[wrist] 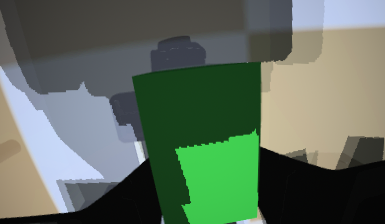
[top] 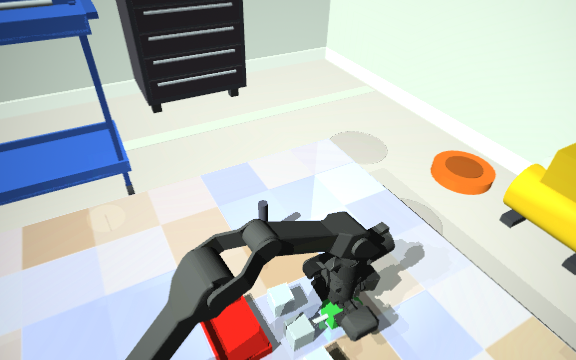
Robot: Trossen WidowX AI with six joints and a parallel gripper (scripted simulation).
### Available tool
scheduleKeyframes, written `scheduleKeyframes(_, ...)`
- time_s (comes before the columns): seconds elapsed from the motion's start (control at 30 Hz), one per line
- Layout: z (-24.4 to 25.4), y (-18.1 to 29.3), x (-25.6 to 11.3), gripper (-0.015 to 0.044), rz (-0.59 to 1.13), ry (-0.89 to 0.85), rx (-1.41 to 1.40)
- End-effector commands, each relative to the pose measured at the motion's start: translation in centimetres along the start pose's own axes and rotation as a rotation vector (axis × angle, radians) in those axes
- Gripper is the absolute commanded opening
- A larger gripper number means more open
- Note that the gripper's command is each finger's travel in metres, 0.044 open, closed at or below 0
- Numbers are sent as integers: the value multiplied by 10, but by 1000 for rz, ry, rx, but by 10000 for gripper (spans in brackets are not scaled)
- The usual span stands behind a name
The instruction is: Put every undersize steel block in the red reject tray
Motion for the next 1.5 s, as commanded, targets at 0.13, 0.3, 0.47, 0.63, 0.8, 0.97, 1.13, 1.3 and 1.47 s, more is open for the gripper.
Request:
scheduleKeyframes(0.13,0,1,-2,0,-9,4,-3)
scheduleKeyframes(0.3,0,2,-2,0,-9,4,-3)
scheduleKeyframes(0.47,0,0,-3,0,-9,4,-3)
scheduleKeyframes(0.63,0,-1,-5,0,-9,4,-3)
scheduleKeyframes(0.8,0,-1,-4,0,-9,4,-3)
scheduleKeyframes(0.97,0,0,-2,0,-9,4,-3)
scheduleKeyframes(1.13,0,2,2,0,-8,4,-3)
scheduleKeyframes(1.3,0,2,1,0,-9,4,-3)
scheduleKeyframes(1.47,0,1,-1,0,-9,4,-3)
Point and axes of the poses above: the point midway between the two fingers, 35 mm back from their tips, its own x axis out along the fingers, its own z axis across the jaws, y = z × x, the point moved 9 cm from there along -x, back along the fingers, and after that the axes turned 6 degrees about -x, right-handed, at the moved point
